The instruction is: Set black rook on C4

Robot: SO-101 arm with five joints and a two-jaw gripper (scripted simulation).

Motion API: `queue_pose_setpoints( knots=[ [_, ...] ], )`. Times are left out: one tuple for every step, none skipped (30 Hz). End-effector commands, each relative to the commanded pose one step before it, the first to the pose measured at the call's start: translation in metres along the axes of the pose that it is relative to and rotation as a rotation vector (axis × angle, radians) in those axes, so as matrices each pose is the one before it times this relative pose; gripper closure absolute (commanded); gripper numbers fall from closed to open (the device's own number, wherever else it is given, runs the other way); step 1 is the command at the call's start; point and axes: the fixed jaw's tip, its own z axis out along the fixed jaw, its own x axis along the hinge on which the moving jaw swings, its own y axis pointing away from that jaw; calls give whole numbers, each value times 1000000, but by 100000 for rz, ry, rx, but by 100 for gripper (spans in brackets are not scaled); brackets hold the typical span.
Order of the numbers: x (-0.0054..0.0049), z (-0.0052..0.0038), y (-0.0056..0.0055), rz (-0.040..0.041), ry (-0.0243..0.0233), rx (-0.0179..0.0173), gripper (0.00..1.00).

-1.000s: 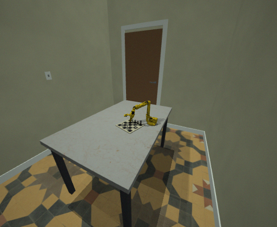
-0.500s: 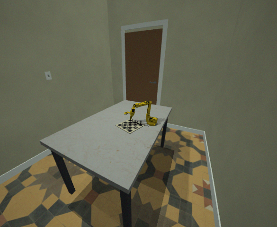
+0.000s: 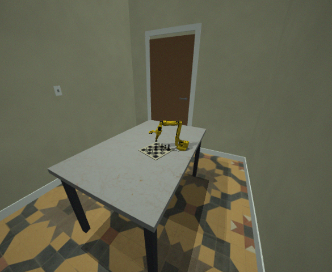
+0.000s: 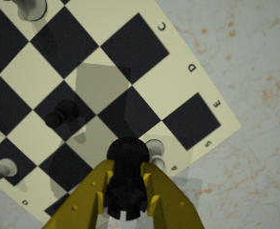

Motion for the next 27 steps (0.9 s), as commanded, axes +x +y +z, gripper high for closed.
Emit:
queue_pose_setpoints(
  knots=[
    [-2553,-6450,-1999,429,-1263,166,100],
    [-276,-1091,-3,0,1,0,100],
    [-227,-922,-2,0,0,0,100],
    [-179,-755,-2,0,1,0,100],
    [-140,-597,-1,0,0,0,100],
    [-102,-448,-1,0,1,0,100],
    [-72,-316,0,0,0,0,100],
    [-44,-199,-1,0,1,0,100],
    [-25,-108,0,0,-1,0,100],
    [-8,-41,-1,0,1,0,100],
    [-2,-7,0,0,-1,0,100],
    [-35,9,44,-19,0,-6,100],
    [-226,51,282,-122,-4,-36,100],
    [-540,126,678,-294,-7,-87,100],
    [-920,219,1164,-501,-13,-149,100],
    [-1306,327,1675,-717,-17,-214,100],
    [0,0,0,0,0,0,100],
    [0,0,0,0,0,0,100],
    [-1662,439,2162,-918,-23,-274,100],
    [-2015,506,2504,-1053,-26,-314,100],
    [-2278,562,2741,-1140,-30,-341,100],
    [-2365,643,2913,-1199,-31,-358,100],
    [-2495,585,2790,-1135,-33,-340,100],
    [-2339,610,2682,-1080,-30,-324,100],
    [-2150,545,2382,-950,-28,-285,100],
    [-1863,449,1971,-780,-23,-234,100],
    [-1442,372,1551,-609,-19,-183,100]
  ],
)
